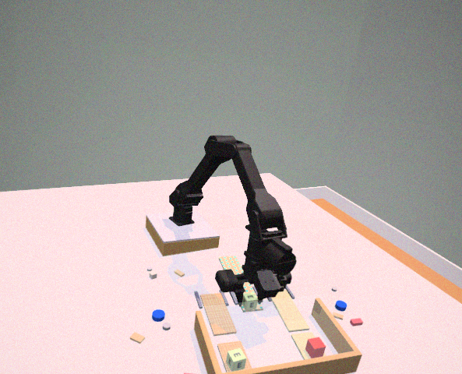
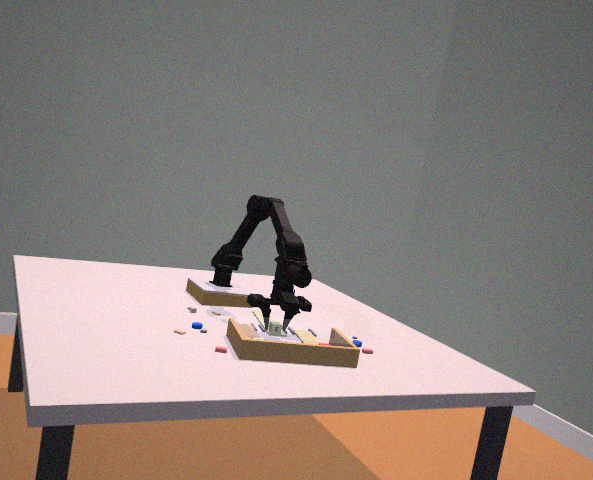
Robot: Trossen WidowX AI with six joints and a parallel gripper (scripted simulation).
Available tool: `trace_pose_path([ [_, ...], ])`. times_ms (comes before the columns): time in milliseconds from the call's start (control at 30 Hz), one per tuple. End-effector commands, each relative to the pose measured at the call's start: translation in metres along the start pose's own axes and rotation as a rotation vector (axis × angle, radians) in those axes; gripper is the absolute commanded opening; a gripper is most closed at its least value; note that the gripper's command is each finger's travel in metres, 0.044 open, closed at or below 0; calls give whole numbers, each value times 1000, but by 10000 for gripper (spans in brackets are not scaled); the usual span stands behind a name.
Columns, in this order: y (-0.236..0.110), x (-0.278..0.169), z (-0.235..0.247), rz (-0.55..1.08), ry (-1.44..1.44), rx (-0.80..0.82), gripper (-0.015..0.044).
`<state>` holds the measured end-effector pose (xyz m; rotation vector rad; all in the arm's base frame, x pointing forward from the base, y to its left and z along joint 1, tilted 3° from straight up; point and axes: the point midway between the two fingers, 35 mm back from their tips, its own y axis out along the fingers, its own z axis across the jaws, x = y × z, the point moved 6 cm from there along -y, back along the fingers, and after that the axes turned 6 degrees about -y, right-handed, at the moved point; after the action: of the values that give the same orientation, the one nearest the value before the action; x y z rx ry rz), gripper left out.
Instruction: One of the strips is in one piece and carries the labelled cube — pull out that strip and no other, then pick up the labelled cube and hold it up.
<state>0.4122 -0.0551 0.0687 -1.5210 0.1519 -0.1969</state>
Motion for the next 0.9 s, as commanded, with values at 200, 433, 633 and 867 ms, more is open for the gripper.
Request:
trace_pose_path([
  [200, 0, 0, 0, 0, 0, 0, 118],
  [433, -2, -2, 0, 0, 0, 0, 0],
  [633, -19, -23, -2, 4, 1, 0, 0],
  [867, -37, -49, -5, 8, 2, -1, 0],
])
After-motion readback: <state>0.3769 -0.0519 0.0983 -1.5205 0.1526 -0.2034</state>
